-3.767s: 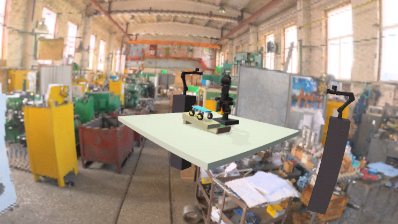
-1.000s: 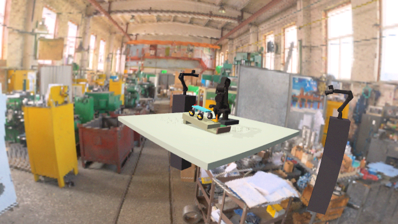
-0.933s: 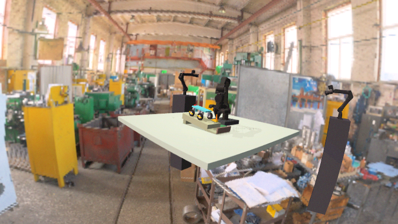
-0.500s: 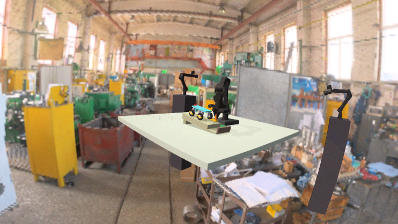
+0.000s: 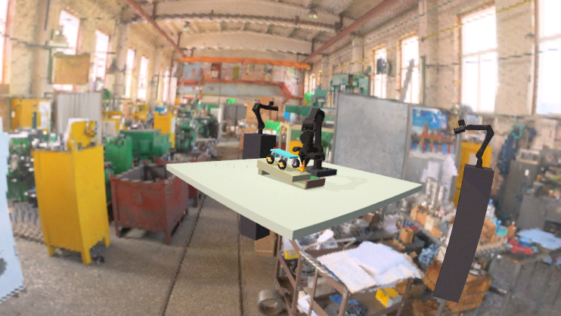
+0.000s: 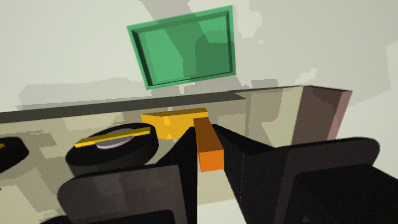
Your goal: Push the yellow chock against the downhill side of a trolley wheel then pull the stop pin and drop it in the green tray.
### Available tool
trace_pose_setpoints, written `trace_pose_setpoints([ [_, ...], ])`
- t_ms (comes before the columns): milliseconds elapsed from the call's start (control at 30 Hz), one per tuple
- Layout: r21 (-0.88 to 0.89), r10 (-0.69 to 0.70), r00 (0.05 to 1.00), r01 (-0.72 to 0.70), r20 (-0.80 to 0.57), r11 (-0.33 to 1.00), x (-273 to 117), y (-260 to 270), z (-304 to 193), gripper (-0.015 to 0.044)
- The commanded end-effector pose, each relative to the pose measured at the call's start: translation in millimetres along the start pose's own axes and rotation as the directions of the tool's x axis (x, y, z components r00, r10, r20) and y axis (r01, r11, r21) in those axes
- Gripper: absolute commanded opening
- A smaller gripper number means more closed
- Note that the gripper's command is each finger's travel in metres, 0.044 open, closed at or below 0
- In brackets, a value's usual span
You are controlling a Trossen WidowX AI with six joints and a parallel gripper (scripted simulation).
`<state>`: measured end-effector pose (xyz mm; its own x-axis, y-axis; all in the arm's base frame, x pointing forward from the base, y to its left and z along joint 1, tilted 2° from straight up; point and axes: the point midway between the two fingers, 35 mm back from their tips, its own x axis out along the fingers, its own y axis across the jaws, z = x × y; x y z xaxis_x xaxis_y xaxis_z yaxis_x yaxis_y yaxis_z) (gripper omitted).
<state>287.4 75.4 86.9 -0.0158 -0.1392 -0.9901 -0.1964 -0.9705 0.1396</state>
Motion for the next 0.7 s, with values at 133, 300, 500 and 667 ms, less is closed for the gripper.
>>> trace_pose_setpoints([
  [133,0.001,0.001,1.0,-0.001,0.0,1.0,-0.1,-0.1,-0.1,0.0105],
  [300,0.001,0.001,1.0,-0.001,0.0,1.0,-0.1,-0.1,-0.1,0.019],
  [500,0.001,0.004,1.0,-0.004,-0.003,1.0,-14.6,-0.9,0.4,0.019],
  [667,0.001,0.005,1.0,-0.005,-0.004,1.0,-29.3,-0.7,1.8,0.019],
])
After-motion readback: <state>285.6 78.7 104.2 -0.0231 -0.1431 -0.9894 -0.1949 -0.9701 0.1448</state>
